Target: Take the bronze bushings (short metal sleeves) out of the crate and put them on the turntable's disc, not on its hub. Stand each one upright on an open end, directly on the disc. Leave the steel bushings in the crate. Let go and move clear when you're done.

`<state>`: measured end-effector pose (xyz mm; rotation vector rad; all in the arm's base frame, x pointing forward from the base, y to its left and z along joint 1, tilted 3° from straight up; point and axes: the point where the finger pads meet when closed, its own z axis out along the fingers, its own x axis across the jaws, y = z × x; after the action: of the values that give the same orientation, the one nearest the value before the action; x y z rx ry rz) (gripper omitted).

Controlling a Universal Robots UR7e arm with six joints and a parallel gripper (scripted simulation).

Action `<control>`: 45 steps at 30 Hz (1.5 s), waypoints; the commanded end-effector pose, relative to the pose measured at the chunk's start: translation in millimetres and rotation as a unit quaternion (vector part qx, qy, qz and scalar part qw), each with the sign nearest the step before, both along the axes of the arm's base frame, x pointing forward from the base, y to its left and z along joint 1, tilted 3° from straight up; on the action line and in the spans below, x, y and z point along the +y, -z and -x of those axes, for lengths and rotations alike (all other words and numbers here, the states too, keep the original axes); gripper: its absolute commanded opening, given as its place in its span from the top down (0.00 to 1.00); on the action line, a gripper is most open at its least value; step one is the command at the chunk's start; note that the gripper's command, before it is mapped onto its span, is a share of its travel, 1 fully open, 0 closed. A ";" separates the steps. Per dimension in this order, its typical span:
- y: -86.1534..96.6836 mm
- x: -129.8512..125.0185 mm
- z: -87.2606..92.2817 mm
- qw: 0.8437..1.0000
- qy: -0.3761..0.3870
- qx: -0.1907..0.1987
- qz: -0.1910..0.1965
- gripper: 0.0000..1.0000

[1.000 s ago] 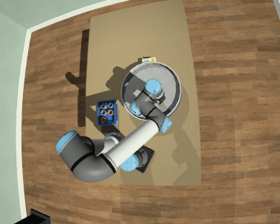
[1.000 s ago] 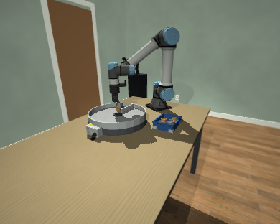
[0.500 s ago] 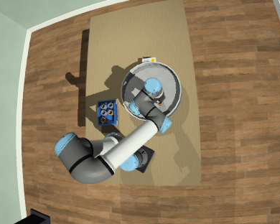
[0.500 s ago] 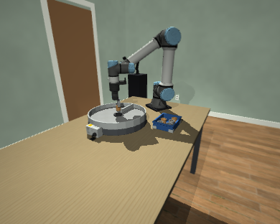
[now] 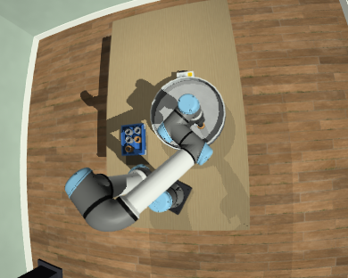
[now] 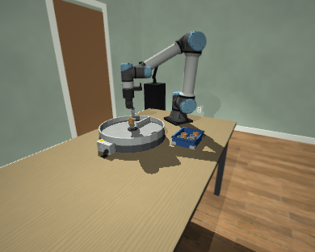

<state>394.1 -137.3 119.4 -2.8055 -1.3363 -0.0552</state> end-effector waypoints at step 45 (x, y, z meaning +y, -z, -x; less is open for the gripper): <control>-4.4 75.0 15.5 1.000 0.000 0.000 0.000 0.64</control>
<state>384.8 -97.8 120.7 -2.8036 -1.3366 -0.0553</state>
